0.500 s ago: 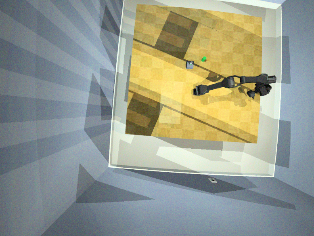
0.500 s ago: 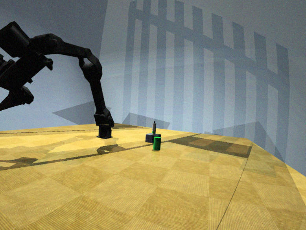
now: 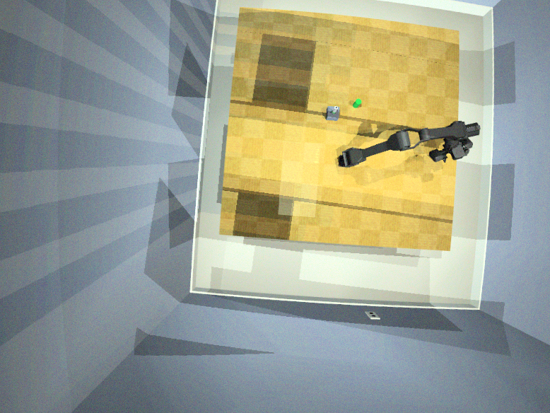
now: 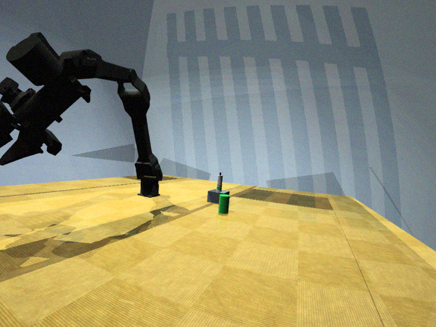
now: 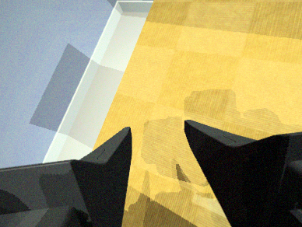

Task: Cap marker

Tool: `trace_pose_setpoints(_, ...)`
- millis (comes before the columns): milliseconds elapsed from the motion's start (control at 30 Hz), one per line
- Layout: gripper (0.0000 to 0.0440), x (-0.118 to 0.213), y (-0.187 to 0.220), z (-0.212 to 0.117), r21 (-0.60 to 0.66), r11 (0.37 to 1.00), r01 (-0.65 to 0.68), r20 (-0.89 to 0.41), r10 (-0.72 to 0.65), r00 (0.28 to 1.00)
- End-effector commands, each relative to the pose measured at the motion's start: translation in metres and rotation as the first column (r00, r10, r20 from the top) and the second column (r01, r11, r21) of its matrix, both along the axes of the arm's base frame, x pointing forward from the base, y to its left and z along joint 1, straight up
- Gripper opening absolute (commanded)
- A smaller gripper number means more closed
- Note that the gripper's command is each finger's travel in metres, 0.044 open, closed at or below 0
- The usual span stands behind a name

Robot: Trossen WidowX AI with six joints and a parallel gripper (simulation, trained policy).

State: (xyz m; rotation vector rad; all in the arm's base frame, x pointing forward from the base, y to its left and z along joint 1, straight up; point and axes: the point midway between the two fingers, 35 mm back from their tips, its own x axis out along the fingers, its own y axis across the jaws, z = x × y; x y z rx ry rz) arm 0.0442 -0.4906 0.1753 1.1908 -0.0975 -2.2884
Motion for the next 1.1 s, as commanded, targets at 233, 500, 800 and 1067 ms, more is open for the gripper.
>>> trace_pose_setpoints(233, 0.0218, 0.035, 0.015, -0.009, 0.003, 1.0, -0.018, 0.069, 0.017, 0.997)
trace_pose_setpoints(500, 0.023, 0.06, 0.026, -0.013, 0.003, 1.0, -0.027, 0.117, 0.026, 0.993)
trace_pose_setpoints(800, 0.0243, 0.087, 0.04, -0.017, 0.006, 0.999, -0.034, 0.173, 0.033, 0.984)
trace_pose_setpoints(1067, 0.0254, 0.111, 0.053, -0.022, 0.012, 0.999, -0.039, 0.221, 0.035, 0.975)
